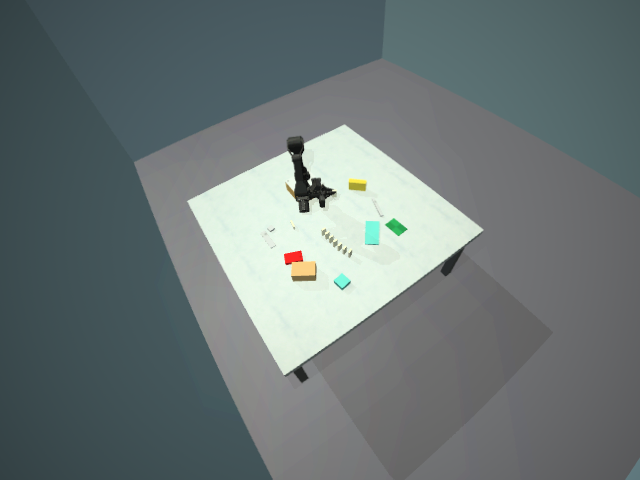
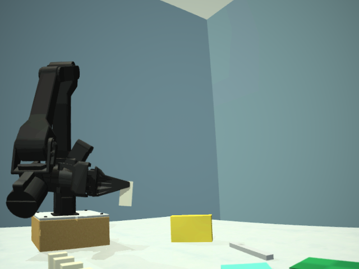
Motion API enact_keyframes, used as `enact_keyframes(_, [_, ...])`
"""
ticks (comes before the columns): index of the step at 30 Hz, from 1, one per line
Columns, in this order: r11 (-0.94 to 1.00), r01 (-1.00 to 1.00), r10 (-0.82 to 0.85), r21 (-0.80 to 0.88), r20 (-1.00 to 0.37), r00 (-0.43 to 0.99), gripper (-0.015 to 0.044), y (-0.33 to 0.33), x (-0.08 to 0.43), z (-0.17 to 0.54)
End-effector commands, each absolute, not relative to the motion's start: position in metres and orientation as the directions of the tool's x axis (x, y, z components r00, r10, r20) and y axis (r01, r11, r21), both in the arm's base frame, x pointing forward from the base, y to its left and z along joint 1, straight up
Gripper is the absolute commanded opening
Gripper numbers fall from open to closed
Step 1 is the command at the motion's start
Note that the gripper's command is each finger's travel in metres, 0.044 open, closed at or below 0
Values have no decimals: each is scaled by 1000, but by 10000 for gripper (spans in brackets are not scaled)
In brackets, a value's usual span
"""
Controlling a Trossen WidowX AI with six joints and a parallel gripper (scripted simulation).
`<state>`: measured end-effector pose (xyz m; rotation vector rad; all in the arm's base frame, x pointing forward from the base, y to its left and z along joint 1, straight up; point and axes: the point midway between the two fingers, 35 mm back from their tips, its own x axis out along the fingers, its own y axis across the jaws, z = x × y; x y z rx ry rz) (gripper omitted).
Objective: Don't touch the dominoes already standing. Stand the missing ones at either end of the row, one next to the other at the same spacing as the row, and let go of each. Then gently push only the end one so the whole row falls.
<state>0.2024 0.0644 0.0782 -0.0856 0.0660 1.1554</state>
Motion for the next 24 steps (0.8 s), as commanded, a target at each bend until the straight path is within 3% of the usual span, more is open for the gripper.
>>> enact_keyframes(1, [403,-915,910,-22,-93,403,28,65,203,67])
enact_keyframes(24, [400,-917,912,-5,-97,398,28,69,208,7])
